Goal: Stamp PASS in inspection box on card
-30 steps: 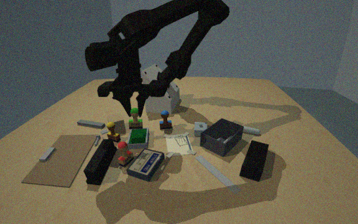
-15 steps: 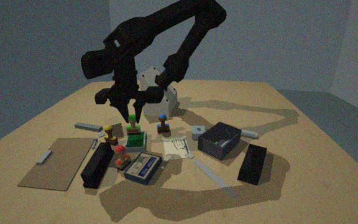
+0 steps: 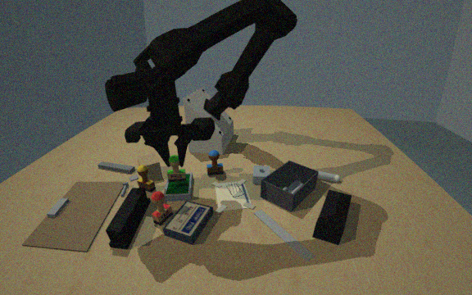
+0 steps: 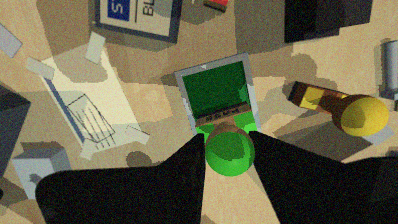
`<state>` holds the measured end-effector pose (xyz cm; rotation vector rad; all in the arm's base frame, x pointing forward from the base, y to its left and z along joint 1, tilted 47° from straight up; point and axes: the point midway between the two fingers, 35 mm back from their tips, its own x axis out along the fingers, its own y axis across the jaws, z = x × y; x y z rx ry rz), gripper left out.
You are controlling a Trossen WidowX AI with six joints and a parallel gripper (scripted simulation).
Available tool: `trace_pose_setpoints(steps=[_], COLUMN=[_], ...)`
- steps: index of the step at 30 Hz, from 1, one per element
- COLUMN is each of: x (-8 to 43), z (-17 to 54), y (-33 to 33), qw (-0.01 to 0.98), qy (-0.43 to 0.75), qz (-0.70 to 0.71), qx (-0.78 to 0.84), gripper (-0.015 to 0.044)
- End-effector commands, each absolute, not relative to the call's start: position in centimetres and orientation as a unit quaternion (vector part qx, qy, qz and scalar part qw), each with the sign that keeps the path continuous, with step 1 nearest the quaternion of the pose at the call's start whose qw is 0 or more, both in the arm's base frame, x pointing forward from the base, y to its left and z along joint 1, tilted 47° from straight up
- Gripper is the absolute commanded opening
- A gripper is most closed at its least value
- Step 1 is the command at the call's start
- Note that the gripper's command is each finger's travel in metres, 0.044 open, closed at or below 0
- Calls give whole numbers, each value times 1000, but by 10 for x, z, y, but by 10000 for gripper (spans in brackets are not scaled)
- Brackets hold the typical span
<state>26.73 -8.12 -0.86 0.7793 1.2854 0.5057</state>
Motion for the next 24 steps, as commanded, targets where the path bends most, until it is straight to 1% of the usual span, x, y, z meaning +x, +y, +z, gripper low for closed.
trace_pose_setpoints(steps=[1,24], x=[268,269], z=[-10,-17], y=[-79,-74], qw=[703,699], qy=[574,571], qz=[232,236], qx=[351,359], gripper=[0,0])
